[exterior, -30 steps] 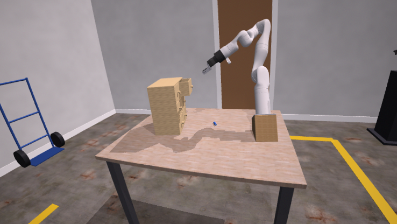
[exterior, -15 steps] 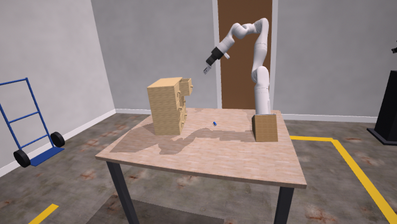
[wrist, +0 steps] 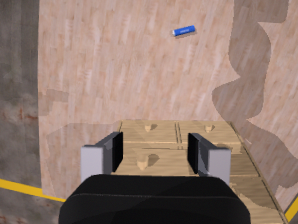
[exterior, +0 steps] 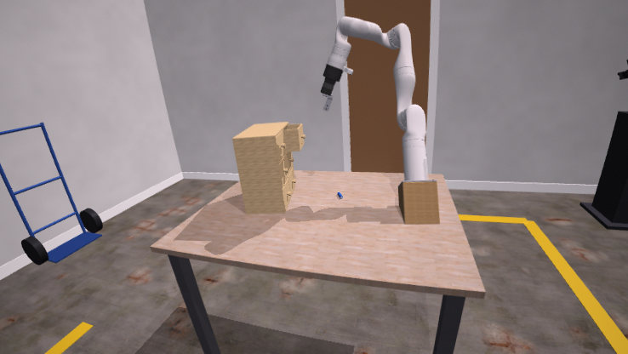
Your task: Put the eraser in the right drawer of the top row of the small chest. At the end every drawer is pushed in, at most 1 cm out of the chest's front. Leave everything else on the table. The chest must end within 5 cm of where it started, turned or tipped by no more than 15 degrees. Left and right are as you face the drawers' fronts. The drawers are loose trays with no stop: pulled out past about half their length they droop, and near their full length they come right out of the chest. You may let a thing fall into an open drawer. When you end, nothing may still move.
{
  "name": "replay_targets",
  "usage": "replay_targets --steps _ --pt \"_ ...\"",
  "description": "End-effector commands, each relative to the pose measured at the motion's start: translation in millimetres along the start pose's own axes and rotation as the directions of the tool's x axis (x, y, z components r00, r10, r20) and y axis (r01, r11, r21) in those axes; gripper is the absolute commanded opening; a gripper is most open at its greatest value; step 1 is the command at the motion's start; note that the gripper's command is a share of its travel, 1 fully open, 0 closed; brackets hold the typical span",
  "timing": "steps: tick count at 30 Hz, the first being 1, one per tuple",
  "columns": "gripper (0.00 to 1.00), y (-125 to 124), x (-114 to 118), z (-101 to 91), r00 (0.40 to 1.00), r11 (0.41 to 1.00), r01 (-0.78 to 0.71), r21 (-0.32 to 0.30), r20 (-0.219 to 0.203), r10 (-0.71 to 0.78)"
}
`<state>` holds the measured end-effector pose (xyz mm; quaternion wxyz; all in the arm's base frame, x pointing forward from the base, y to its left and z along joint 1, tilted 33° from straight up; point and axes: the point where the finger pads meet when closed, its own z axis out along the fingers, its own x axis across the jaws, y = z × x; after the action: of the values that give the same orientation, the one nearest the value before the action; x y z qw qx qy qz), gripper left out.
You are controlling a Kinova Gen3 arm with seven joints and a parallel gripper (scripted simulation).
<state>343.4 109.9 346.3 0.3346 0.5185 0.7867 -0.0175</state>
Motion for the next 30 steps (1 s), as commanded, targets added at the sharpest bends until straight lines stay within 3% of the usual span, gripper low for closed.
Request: replay_targets --steps 1,2,4,10,16,30 --pt "1.0 12.7 8.9 4.1 1.0 0.995 0.002 0.097 -0.005 -0.001" --pt "1.0 13.1 9.2 2.9 1.0 0.992 0.002 0.128 -0.006 -0.002" --pt "1.0 13.1 9.2 2.9 1.0 0.992 0.002 0.128 -0.006 -0.002" --pt "1.0 15.3 9.3 -2.4 1.0 0.96 0.004 0.28 -0.006 -0.002" --pt "1.0 15.3 10.0 -5.5 1.0 0.928 0.007 0.372 -0.01 -0.004" --pt "1.0 15.4 10.5 -7.0 1.0 0.913 0.01 0.408 -0.013 -0.005"
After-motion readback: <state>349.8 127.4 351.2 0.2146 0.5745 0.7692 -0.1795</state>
